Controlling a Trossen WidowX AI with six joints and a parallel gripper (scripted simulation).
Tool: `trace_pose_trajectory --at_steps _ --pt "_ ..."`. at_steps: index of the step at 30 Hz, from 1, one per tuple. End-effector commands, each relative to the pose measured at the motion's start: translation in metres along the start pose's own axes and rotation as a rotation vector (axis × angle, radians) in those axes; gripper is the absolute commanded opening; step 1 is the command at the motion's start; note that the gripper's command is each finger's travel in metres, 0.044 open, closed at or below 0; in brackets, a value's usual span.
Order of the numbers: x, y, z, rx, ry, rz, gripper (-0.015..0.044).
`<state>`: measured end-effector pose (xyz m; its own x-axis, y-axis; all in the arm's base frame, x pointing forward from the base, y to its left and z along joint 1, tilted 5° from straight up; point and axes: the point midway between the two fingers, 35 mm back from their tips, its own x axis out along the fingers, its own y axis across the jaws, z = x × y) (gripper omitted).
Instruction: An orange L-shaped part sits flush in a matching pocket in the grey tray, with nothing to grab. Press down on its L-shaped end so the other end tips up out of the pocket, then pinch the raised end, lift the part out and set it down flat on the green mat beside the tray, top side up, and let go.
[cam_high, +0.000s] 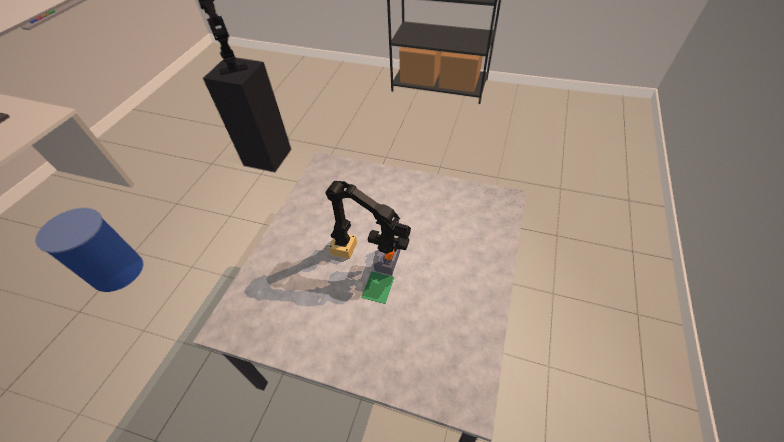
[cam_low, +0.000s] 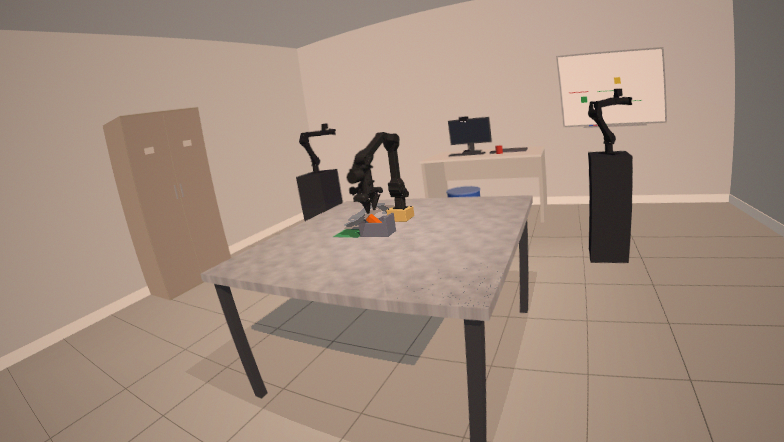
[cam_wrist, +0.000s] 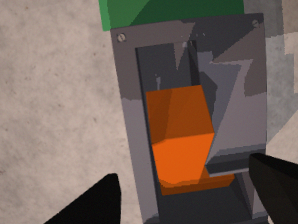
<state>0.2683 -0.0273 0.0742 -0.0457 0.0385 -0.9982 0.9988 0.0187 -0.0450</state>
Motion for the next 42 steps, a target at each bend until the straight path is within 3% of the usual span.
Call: trace_pose_trajectory --at_steps 1,28,33,42 --pt "0.007 -0.001 0.0 0.005 -0.003 -0.004 0.028" --pt "0.047 -0.002 0.0 0.005 -0.002 -0.004 0.028" --pt "0.044 -0.001 0.0 0.001 0.0 -0.002 0.0149" --pt "0.044 -0.001 0.0 0.001 0.0 -0.002 0.0089"
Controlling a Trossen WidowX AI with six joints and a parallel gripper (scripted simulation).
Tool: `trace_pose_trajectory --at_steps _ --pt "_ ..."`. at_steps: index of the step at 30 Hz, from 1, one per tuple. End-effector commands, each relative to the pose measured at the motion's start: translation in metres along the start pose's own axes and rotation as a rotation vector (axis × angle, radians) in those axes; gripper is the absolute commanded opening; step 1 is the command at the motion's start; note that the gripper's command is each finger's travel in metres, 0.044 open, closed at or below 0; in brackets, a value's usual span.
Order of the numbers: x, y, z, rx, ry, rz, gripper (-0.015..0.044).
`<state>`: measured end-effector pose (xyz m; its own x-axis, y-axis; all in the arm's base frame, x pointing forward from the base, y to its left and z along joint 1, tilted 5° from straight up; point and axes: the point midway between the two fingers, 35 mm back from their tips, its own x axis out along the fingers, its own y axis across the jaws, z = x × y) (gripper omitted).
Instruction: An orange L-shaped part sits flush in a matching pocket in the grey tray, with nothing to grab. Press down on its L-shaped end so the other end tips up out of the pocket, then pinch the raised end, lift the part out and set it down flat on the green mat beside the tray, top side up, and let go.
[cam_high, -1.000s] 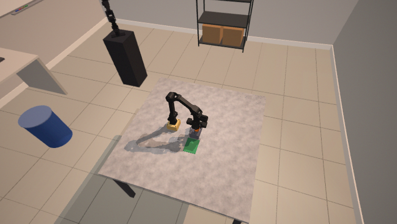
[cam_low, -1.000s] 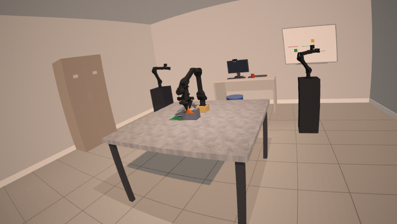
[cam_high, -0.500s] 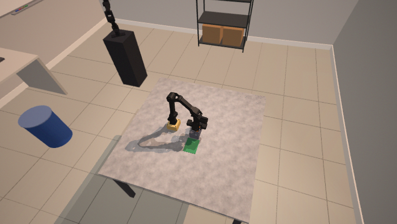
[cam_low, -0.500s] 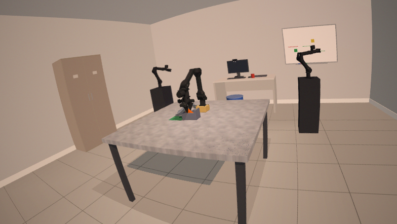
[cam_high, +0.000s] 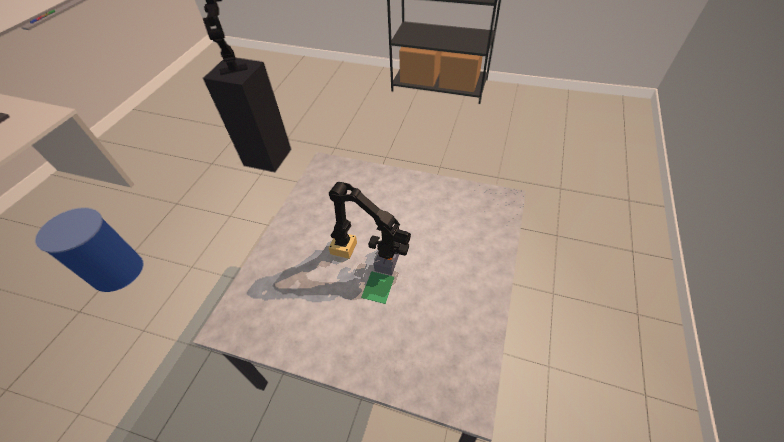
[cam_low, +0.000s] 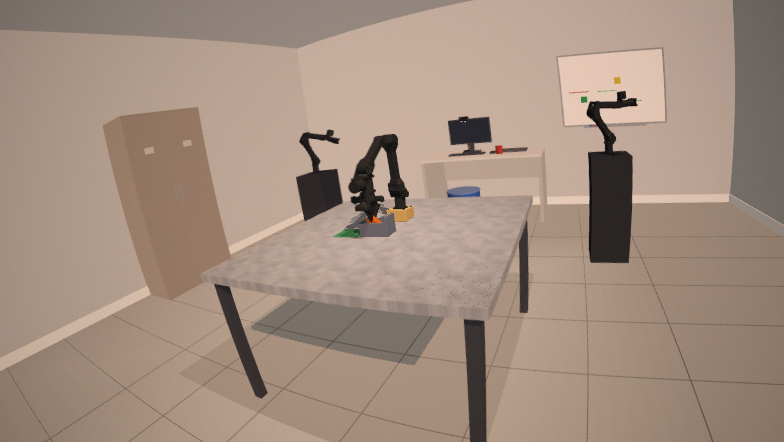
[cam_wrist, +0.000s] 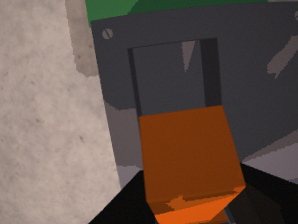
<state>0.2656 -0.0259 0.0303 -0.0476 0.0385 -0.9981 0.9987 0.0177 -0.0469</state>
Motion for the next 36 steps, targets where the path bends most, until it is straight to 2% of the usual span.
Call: trace_pose_trajectory --at_steps 1,4,5,36 --pt "0.0 0.0 0.0 0.0 0.0 0.0 0.0082" --pt "0.0 0.0 0.0 0.0 0.0 0.0 0.0003" --pt "0.0 0.0 0.0 0.0 0.0 0.0 0.0" --pt "-0.039 0.0 0.0 0.004 -0.002 -0.002 0.0"
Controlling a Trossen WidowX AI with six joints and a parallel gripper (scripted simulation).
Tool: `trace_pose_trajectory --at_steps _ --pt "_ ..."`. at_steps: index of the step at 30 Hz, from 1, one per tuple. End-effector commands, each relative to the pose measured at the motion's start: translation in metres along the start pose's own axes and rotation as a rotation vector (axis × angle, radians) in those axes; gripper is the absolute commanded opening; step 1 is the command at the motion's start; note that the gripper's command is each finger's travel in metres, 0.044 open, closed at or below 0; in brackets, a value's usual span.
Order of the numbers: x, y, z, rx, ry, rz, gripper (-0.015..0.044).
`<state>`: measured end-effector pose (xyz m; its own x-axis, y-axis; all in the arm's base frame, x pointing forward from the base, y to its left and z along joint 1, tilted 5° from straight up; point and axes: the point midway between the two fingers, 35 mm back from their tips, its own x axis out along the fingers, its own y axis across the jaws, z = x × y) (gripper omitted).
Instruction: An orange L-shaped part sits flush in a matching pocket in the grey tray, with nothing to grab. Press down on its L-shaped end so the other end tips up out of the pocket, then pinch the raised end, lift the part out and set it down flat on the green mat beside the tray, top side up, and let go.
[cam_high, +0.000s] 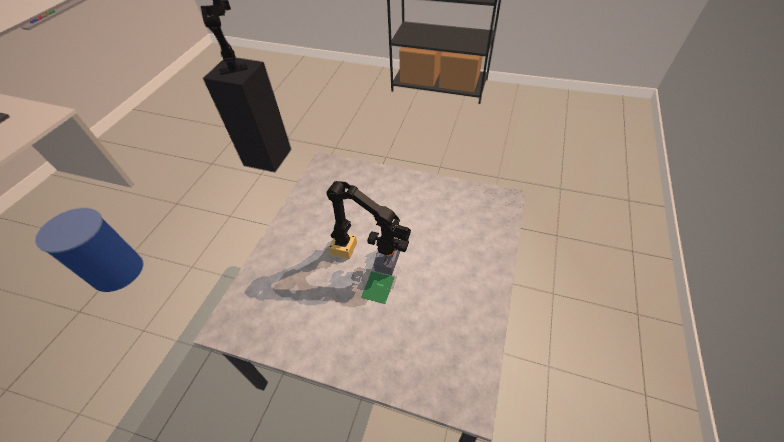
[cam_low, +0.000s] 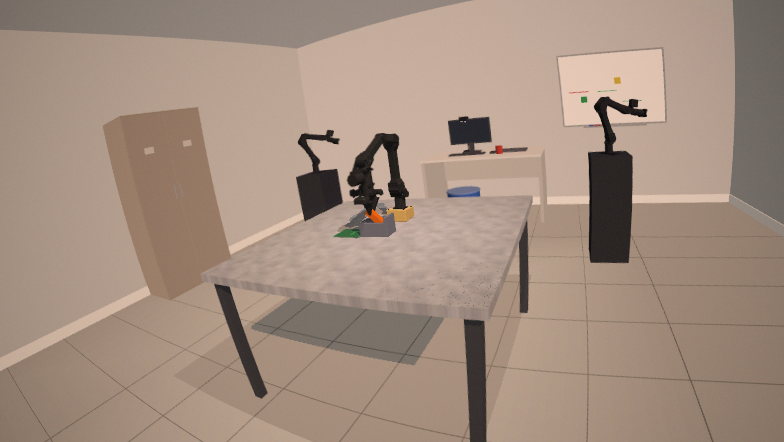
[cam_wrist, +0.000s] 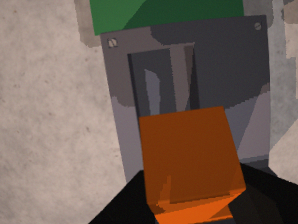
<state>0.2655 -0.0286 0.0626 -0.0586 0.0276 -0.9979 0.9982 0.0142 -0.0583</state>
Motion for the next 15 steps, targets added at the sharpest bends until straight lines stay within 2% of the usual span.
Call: trace_pose_trajectory --at_steps 1,15 --pt "-0.008 0.001 -0.001 0.0 0.008 0.009 0.0" --pt "-0.031 0.001 -0.001 0.0 0.008 0.009 0.0"
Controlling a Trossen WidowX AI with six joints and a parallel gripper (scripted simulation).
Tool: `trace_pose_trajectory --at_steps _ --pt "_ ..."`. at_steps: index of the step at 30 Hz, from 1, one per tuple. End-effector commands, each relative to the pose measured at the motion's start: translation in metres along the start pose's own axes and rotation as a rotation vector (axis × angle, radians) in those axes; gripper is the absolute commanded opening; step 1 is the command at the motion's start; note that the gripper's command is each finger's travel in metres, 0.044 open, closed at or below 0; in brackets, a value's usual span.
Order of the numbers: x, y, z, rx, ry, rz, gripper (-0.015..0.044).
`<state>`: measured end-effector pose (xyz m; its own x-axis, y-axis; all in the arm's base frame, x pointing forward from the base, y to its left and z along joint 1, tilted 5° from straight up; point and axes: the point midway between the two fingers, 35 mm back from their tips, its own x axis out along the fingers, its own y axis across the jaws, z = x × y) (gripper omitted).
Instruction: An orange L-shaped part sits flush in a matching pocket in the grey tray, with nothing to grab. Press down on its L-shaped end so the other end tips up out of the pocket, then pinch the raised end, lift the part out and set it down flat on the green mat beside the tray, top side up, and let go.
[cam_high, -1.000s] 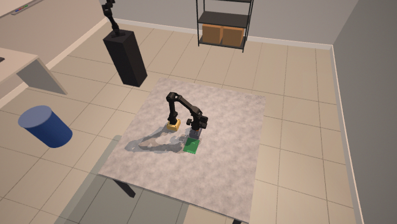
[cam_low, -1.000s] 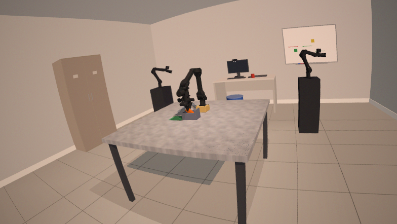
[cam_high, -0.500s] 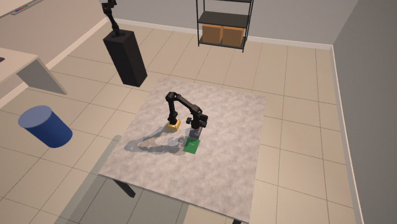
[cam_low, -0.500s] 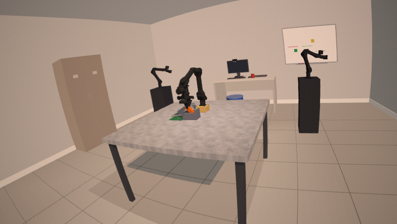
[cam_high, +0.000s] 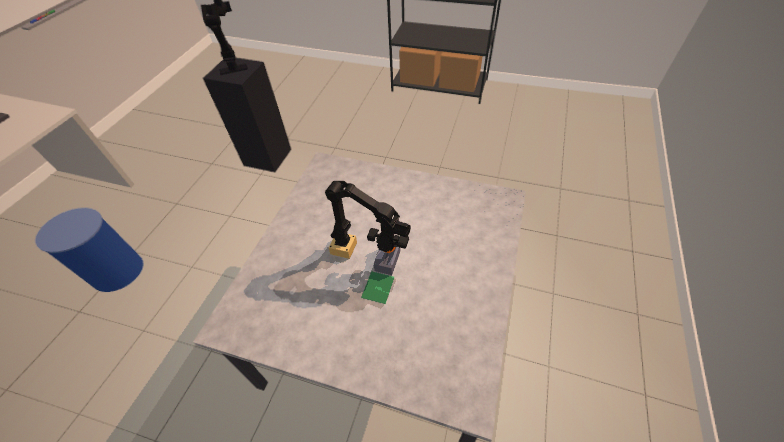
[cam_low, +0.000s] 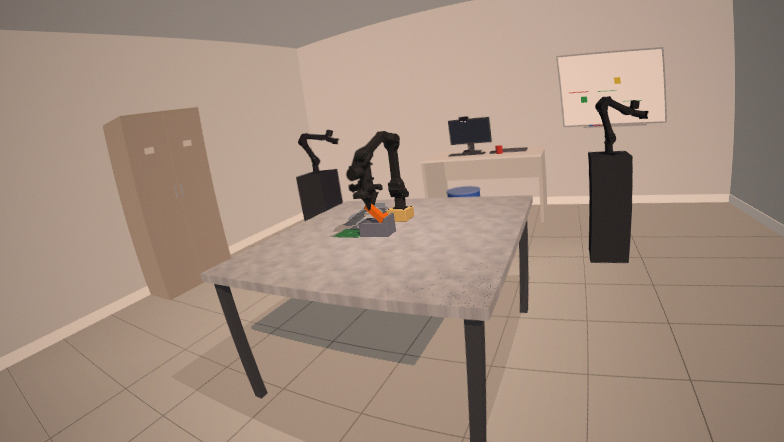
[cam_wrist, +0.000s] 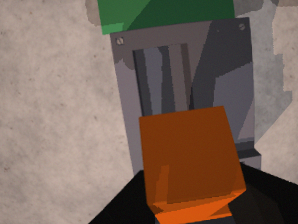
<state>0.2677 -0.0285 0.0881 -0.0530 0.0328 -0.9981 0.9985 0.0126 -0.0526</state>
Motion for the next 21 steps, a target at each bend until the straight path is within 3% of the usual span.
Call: trace_pose_trajectory --at_steps 1,21 --pt "-0.008 0.0 0.0 -0.001 0.003 0.003 0.0" --pt "-0.029 0.0 0.0 -0.001 0.003 0.003 0.0"
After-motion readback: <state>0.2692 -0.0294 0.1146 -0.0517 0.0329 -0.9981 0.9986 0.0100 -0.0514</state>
